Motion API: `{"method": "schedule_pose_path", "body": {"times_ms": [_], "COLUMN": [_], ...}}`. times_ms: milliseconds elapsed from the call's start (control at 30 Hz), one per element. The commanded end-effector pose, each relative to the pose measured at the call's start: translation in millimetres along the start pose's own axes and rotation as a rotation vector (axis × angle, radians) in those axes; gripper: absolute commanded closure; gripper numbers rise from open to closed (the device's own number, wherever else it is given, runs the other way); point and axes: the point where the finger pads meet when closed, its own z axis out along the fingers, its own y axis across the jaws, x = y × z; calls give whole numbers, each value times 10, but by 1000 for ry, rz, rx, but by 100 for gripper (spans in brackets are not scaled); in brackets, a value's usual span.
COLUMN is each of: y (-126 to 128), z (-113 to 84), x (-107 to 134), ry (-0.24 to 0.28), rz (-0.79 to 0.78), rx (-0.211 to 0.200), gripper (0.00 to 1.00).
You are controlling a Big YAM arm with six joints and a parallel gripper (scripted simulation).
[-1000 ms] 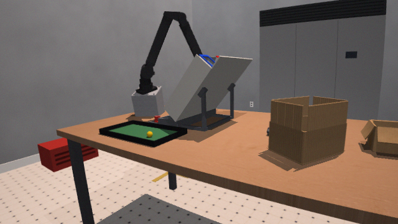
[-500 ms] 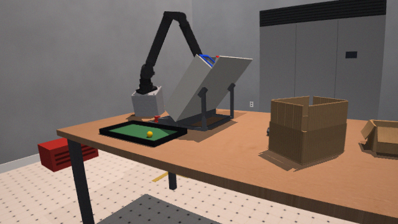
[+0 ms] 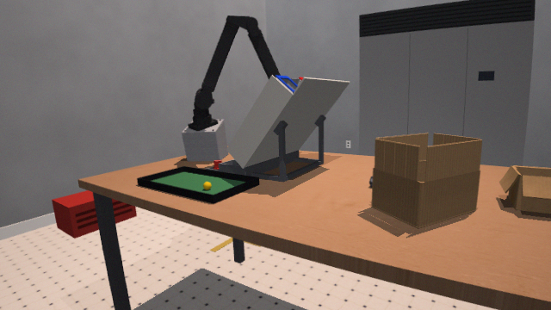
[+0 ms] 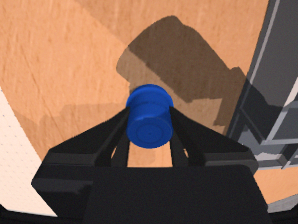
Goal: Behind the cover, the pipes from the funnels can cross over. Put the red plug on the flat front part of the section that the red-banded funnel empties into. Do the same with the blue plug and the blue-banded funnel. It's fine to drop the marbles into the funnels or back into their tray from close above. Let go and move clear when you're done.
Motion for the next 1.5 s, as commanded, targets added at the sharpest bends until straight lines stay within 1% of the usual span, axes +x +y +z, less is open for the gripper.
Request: {"method": "schedule_pose_path", "body": {"times_ms": [0, 100, 167, 267, 400, 767, 1200, 1333, 1400, 1467], "y": [70, 73, 58, 66, 84, 90, 99, 134, 134, 176], "z": [-72, -124, -141, -154, -218, -402, -453, -574, -574, -688], "x": [-138, -140, -99, -89, -50, -54, -64, -103, -103, -151], "ry": [-29, -30, -21, -21, -21, -22, -23, -30, -30, -38], "rz": [8, 8, 3, 2, 2, 2, 3, 6, 6, 9], "rx": [-28, -30, -20, -20, -19, -22, -24, -31, -31, -40], "gripper": [100, 100, 100, 100, 100, 100, 100, 100, 100, 100]}}
